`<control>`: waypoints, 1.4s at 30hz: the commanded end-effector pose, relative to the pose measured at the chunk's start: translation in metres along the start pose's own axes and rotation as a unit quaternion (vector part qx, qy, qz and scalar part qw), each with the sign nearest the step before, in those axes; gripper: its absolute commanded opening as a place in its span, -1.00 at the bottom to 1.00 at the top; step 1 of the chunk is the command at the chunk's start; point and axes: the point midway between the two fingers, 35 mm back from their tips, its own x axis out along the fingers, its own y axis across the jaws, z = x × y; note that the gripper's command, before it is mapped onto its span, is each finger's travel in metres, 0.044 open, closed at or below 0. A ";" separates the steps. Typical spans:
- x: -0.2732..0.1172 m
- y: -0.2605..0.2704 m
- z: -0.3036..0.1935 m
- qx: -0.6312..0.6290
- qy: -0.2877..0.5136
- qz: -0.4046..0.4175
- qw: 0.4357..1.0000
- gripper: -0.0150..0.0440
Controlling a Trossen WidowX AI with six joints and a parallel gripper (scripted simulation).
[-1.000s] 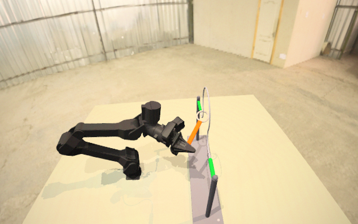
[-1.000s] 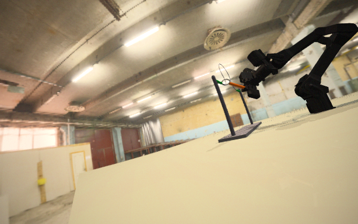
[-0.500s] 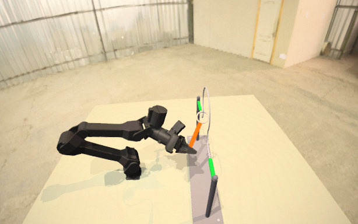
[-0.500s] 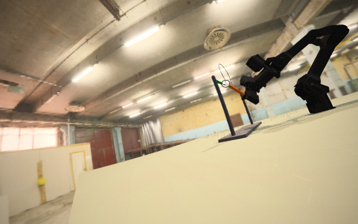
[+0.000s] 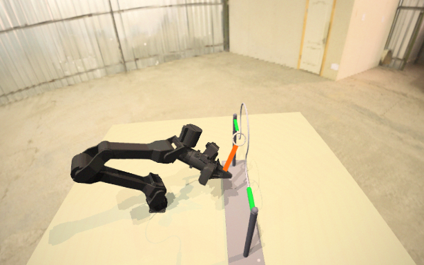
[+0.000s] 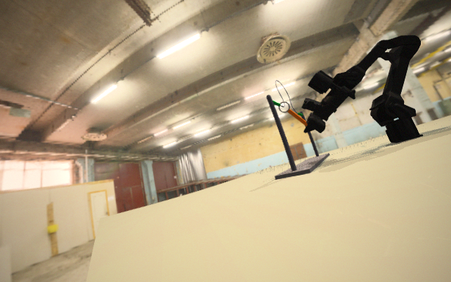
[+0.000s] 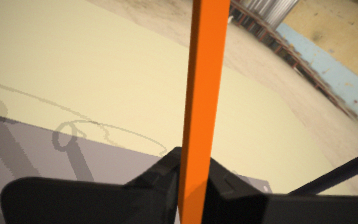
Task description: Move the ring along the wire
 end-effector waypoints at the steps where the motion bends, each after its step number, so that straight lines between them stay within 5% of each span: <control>1: -0.002 0.012 0.003 0.037 0.003 0.016 0.999 -1.00; 42: -0.021 0.085 0.022 0.174 0.018 0.087 0.981 -1.00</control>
